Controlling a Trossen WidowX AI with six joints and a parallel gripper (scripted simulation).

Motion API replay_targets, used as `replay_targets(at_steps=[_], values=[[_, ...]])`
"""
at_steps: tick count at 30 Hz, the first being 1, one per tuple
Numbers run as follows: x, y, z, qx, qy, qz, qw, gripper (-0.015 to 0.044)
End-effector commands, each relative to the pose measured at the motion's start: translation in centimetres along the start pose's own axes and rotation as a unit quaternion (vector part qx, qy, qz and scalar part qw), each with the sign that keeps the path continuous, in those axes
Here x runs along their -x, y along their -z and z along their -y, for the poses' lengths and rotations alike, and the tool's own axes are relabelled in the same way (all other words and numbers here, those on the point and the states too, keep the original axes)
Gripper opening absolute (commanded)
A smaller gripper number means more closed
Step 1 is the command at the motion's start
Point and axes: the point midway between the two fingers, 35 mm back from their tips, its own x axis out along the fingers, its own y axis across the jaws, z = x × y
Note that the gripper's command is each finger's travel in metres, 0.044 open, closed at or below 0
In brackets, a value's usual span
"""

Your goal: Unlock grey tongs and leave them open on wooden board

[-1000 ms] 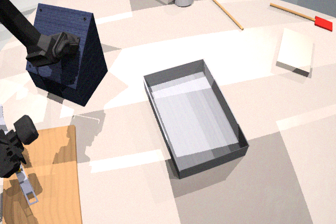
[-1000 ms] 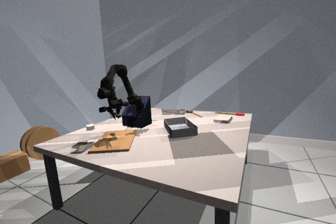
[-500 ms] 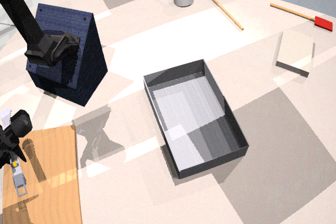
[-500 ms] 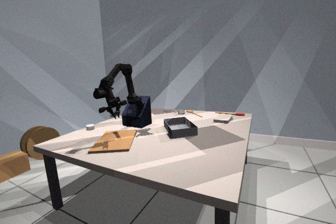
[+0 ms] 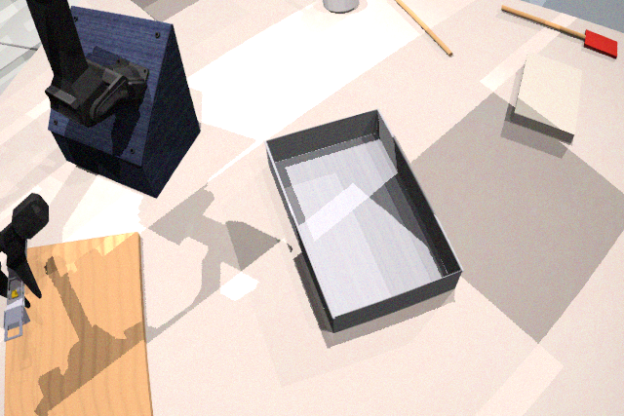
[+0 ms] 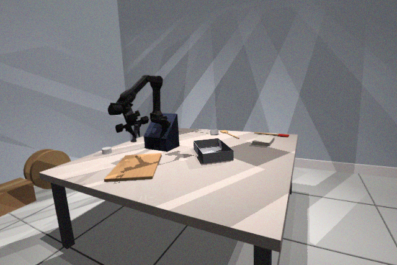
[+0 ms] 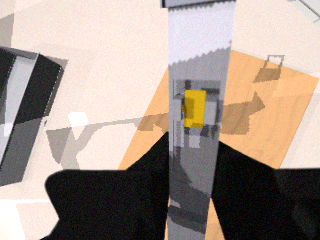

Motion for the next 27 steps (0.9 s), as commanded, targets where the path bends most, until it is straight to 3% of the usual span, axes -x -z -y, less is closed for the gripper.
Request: replay_targets(at_steps=[1, 17, 27], values=[[0.6, -0.4, 0.0, 0.014, 0.008, 0.036, 0.999, -0.015], [3.2, -1.4, -0.2, 0.071, 0.049, 0.154, 0.984, -0.015], [3.3, -1.4, -0.2, 0.074, 0.051, 0.159, 0.983, -0.015]])
